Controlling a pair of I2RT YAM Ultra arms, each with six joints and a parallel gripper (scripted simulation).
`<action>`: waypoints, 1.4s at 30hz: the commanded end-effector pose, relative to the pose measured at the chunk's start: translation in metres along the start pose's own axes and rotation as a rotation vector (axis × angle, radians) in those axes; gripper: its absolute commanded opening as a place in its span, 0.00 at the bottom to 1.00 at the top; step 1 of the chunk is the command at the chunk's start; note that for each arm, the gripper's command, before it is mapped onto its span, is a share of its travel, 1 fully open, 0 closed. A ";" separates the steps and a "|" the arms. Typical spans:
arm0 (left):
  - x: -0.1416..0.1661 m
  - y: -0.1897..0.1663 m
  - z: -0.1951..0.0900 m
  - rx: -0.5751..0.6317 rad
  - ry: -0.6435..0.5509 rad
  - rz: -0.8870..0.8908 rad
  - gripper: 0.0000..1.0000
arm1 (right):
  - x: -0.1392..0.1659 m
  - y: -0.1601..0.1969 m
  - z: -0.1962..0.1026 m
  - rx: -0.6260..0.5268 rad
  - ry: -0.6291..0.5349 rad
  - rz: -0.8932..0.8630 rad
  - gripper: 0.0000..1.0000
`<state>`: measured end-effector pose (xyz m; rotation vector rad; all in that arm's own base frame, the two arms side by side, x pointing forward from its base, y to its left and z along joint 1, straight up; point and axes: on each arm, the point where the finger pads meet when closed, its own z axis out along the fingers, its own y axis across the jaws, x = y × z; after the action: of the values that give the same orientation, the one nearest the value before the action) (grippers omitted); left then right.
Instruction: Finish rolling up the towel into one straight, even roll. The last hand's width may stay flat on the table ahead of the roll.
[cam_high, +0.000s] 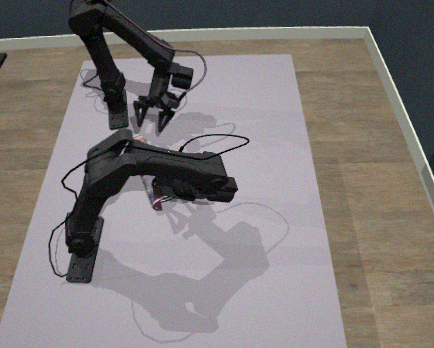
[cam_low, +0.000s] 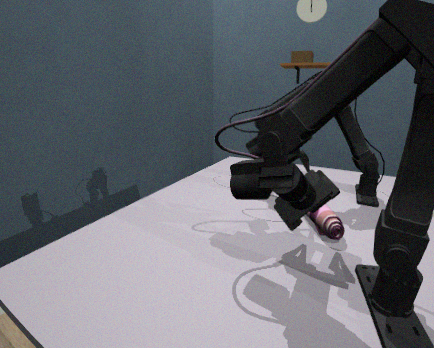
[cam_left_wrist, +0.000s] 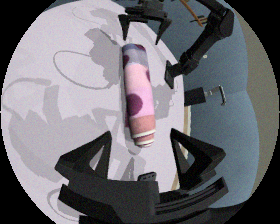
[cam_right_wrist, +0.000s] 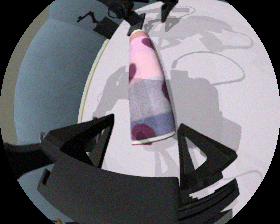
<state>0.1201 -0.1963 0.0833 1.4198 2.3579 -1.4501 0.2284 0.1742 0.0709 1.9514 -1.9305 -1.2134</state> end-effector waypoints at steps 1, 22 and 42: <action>0.002 -0.010 -0.008 0.031 0.034 0.039 0.85 | -0.004 0.005 -0.013 -0.142 0.034 -0.015 0.85; 0.021 -0.039 -0.060 -0.292 0.125 0.322 0.85 | 0.027 0.060 -0.049 0.257 0.089 -0.164 0.85; 0.051 -0.083 -0.138 -0.775 0.259 0.739 0.85 | 0.073 0.141 -0.103 0.850 0.167 -0.381 0.85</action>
<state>0.0944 -0.0903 0.1798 1.8705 1.8895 -0.2556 0.1764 0.0496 0.1838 2.6556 -2.2849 -0.3182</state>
